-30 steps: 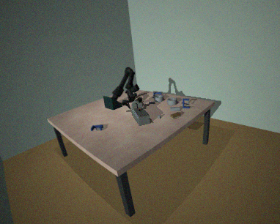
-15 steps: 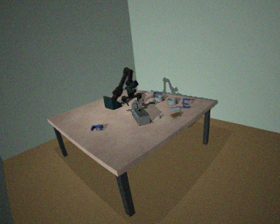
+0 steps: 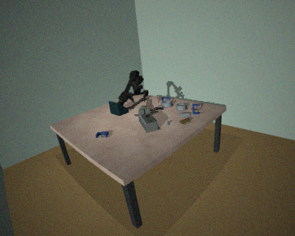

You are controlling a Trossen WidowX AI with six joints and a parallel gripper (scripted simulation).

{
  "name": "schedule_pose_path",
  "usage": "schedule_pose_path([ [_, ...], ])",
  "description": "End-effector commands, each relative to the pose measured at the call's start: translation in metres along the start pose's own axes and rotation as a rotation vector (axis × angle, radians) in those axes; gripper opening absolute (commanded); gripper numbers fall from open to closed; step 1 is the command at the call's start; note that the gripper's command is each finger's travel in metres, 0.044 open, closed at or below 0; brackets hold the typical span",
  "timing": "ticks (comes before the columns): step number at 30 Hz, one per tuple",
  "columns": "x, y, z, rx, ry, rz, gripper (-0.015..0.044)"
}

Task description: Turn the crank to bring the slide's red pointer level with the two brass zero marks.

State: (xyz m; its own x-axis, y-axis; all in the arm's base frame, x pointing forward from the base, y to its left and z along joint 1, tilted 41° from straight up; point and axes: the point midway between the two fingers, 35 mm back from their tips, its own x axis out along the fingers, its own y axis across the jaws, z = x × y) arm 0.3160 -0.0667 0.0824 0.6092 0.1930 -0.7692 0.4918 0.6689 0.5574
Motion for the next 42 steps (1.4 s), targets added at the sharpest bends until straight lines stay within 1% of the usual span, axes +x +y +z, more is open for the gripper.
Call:
schedule_pose_path([
  [1, -0.024, 0.001, 0.019, -0.004, -0.006, 0.007, 0.044],
  [3, -0.032, 0.0, 0.024, -0.003, -0.007, 0.007, 0.044],
  [6, -0.032, 0.0, 0.025, -0.009, -0.005, 0.008, 0.044],
  [15, -0.018, 0.0, 0.046, -0.093, 0.037, 0.039, 0.044],
  [36, 0.044, -0.014, 0.11, -0.184, 0.132, 0.211, 0.044],
  [39, 0.047, -0.014, 0.111, -0.186, 0.133, 0.217, 0.044],
  [42, 0.058, -0.014, 0.102, -0.186, 0.134, 0.217, 0.044],
])
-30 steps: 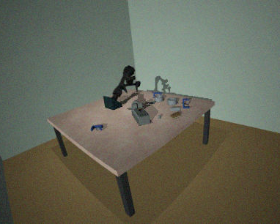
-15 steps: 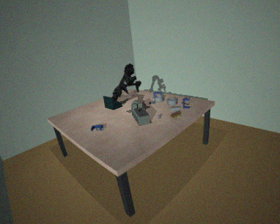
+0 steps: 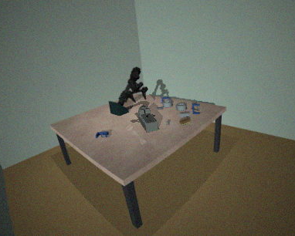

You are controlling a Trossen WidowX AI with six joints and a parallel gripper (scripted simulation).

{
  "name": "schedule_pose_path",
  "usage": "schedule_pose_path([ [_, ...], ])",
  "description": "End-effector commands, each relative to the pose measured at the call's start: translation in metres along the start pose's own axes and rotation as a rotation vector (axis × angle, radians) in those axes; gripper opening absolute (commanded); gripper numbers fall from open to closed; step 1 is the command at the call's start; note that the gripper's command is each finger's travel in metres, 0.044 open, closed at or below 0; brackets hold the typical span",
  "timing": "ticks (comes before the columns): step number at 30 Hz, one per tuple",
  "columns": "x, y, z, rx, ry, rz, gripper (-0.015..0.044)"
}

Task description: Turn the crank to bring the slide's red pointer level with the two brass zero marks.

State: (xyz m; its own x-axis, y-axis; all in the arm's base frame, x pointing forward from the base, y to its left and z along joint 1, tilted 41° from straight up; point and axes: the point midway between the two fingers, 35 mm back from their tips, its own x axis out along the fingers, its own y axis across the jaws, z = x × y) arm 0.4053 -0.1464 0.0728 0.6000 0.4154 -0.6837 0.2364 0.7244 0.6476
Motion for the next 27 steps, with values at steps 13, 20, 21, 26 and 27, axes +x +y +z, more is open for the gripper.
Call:
schedule_pose_path([
  [13, 0.04, -0.001, -0.028, 0.001, 0.011, 0.013, 0.044],
  [20, 0.04, -0.001, -0.028, 0.001, 0.011, 0.013, 0.044],
  [21, 0.04, -0.001, -0.028, 0.001, 0.011, 0.013, 0.044],
  [26, 0.04, -0.001, -0.028, 0.001, 0.011, 0.013, 0.044],
  [27, 0.039, -0.001, -0.028, 0.001, 0.011, 0.013, 0.044],
])
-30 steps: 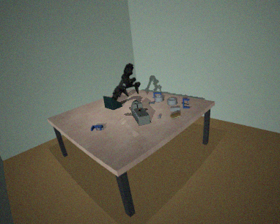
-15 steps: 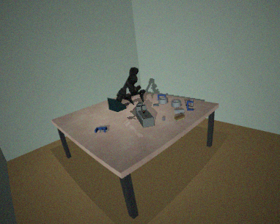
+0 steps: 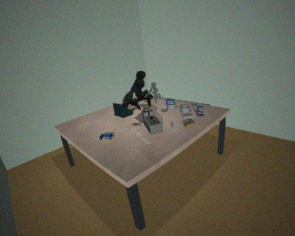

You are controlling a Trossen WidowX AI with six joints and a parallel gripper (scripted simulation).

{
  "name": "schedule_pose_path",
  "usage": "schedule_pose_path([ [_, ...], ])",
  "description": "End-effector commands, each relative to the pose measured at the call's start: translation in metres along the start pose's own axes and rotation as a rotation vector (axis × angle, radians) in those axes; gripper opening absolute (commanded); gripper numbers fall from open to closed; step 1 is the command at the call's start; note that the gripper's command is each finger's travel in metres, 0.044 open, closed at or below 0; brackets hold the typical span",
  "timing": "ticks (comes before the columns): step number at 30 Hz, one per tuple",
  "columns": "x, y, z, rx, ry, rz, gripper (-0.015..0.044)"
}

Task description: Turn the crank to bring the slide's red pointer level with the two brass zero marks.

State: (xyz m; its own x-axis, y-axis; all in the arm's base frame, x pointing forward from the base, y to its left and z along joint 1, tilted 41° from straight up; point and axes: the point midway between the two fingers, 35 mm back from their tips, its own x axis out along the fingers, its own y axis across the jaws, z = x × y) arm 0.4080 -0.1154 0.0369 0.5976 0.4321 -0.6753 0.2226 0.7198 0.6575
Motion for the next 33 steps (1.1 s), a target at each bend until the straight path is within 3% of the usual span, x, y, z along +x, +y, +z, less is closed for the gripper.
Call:
schedule_pose_path([
  [1, -0.002, -0.001, 0.001, 0.005, 0.002, -0.004, 0.044],
  [12, -0.04, 0.003, 0.027, 0.004, -0.001, -0.007, 0.044],
  [33, -0.09, 0.045, -0.039, 0.137, -0.093, -0.164, 0.044],
])
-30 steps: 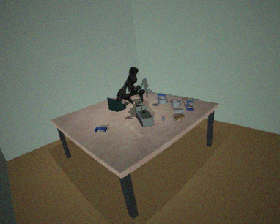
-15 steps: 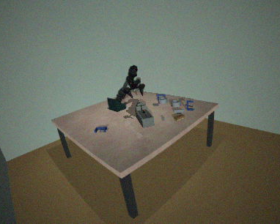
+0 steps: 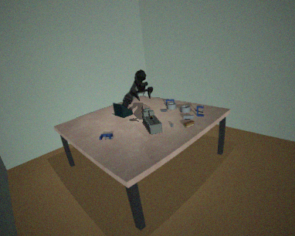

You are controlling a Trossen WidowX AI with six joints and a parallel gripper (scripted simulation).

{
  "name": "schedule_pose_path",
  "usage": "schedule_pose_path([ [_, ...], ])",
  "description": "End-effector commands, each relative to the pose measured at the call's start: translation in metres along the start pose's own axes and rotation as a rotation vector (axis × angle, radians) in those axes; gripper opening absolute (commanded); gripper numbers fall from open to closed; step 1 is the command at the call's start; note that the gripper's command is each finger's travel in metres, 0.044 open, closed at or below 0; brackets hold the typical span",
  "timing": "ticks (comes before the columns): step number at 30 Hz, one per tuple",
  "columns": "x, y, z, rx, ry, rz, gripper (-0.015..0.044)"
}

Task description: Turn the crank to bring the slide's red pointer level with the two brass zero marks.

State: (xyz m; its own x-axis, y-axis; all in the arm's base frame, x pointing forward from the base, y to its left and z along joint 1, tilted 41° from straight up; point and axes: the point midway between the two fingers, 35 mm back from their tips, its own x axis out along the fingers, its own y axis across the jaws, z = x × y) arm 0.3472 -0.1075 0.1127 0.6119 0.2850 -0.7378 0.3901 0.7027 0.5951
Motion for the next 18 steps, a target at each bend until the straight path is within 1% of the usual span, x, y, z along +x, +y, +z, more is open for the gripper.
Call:
schedule_pose_path([
  [1, -0.009, 0.001, -0.017, 0.031, -0.02, -0.03, 0.044],
  [6, -0.02, 0.002, -0.034, 0.064, -0.05, -0.06, 0.044],
  [10, -0.02, 0.002, -0.037, 0.068, -0.053, -0.063, 0.044],
  [18, 0.008, 0.002, -0.056, 0.067, -0.051, -0.066, 0.044],
])
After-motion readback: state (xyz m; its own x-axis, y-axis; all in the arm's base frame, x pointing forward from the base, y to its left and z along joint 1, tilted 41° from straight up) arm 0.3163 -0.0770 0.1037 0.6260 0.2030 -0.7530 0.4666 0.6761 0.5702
